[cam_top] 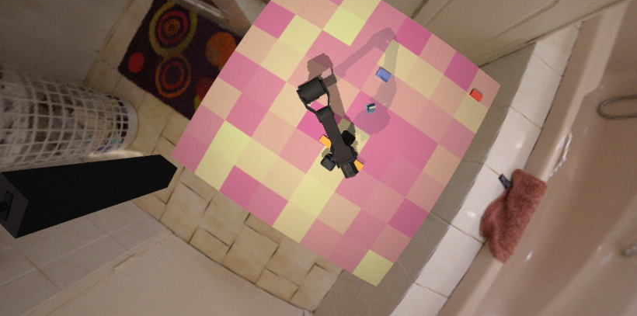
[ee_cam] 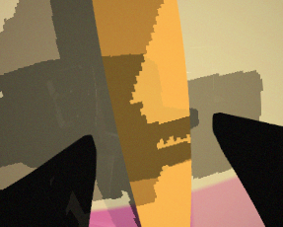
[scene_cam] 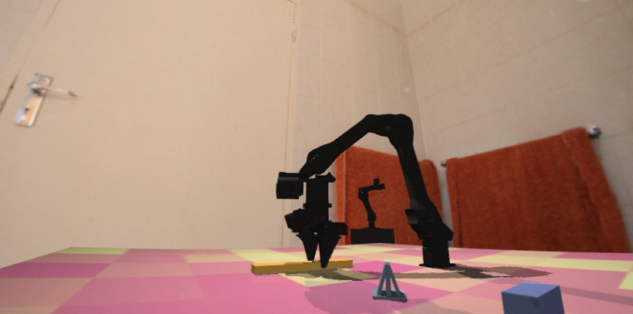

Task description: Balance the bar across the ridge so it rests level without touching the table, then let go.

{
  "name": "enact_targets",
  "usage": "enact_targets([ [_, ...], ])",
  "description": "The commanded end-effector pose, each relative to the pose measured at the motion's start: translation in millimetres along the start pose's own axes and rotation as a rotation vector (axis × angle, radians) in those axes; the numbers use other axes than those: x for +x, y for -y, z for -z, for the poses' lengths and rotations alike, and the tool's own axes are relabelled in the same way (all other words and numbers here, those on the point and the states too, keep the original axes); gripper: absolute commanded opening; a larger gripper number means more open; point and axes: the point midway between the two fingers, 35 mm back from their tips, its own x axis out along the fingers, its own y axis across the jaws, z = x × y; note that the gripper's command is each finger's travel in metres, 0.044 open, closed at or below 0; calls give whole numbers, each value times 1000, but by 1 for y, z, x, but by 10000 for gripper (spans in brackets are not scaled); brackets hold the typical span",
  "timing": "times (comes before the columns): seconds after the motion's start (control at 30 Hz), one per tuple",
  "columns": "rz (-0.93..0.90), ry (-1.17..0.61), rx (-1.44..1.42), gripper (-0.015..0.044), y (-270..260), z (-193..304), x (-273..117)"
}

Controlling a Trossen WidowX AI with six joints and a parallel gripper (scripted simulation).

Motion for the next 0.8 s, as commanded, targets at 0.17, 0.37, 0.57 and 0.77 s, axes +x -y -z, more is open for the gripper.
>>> enact_targets([
  [0.17,0,0,0,210,0,0,0],
  [0.37,0,0,0,131,0,0,0],
  [0.57,0,0,0,32,0,-1,-4],
  [0.77,0,1,-1,0,1,-3,-18],
])
